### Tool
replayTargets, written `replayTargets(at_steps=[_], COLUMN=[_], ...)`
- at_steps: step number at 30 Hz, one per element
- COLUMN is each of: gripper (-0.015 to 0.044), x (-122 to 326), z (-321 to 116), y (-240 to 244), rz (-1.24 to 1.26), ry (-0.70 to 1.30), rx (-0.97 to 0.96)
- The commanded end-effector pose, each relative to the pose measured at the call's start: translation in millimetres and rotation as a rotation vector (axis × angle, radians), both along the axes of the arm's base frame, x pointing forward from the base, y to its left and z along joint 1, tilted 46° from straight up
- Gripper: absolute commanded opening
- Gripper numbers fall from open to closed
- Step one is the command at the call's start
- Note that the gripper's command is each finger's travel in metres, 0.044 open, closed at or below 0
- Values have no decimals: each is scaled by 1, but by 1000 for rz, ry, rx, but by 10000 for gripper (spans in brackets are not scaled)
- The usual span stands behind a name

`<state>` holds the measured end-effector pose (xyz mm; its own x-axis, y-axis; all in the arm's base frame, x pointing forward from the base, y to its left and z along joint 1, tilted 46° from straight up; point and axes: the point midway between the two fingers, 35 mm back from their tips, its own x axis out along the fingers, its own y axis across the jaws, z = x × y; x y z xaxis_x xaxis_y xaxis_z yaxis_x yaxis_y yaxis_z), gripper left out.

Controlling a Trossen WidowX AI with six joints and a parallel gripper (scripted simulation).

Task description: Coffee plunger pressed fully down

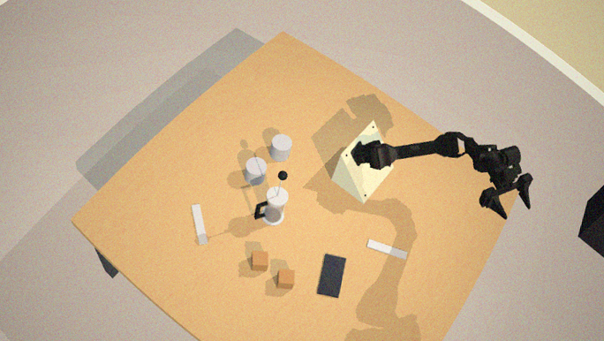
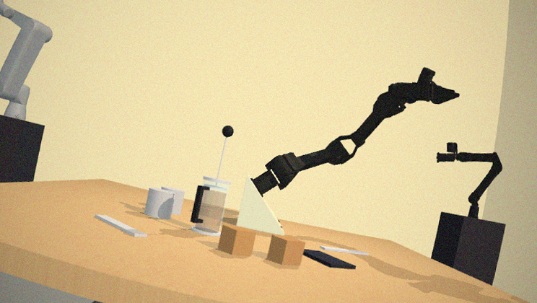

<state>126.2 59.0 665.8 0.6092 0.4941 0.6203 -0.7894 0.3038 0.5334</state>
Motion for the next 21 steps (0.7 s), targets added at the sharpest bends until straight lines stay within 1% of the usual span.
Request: replayTargets(at_steps=[1, 5, 11, 14, 21], gripper=[440, 440, 440, 440, 440], x=[10, 32, 100, 107, 145], z=[-4, -14, -58, -65, -108], y=[-8, -21, -70, -77, -118], rz=[-46, -95, -265, -282, -378], ry=[6, 43, 182, 202, 317], rx=[8, -2, -42, -44, -54])
